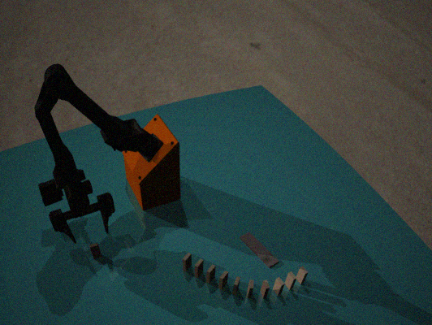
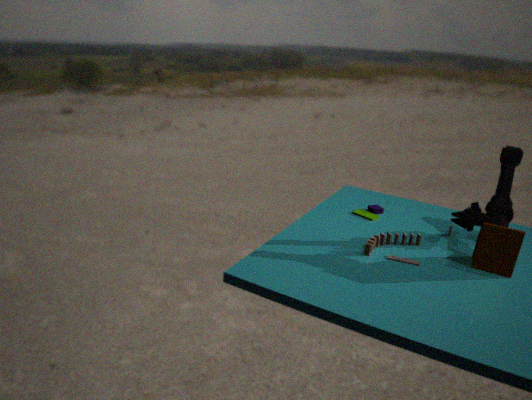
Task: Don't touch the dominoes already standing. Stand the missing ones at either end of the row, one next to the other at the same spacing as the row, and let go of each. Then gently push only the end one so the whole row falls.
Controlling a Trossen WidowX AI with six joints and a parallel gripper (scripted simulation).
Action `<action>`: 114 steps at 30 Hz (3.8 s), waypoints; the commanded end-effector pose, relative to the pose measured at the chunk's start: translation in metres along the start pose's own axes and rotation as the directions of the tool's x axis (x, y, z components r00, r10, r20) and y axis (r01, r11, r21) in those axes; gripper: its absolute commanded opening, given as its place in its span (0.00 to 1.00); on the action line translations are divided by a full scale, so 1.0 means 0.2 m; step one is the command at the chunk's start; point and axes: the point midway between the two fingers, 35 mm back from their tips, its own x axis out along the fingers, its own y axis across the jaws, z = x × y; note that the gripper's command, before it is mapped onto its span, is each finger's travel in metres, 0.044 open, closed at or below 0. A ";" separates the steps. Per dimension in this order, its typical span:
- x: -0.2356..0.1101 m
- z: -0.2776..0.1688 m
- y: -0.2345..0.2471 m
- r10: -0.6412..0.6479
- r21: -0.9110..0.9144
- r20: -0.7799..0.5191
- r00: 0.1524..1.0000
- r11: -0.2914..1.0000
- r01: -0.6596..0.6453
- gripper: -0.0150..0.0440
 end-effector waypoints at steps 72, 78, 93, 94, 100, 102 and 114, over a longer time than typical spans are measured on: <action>0.14 -0.16 -0.01 -0.019 -0.015 -0.991 0.133 0.999 0.028 0.47; 0.14 -0.16 -0.01 -0.019 -0.015 -0.991 0.133 0.999 0.028 0.44; 0.06 0.50 -0.01 -0.013 -0.009 -0.991 0.133 0.999 0.033 0.44; 0.06 0.51 -0.01 -0.014 -0.010 -0.991 0.133 0.999 0.033 0.44; 0.06 0.51 -0.01 -0.014 -0.010 -0.991 0.133 0.999 0.033 0.44; 0.10 0.51 0.03 -0.006 -0.005 -0.991 0.135 1.000 0.006 0.44; 0.53 0.56 0.89 0.009 -0.053 -0.991 0.135 0.893 -0.447 0.44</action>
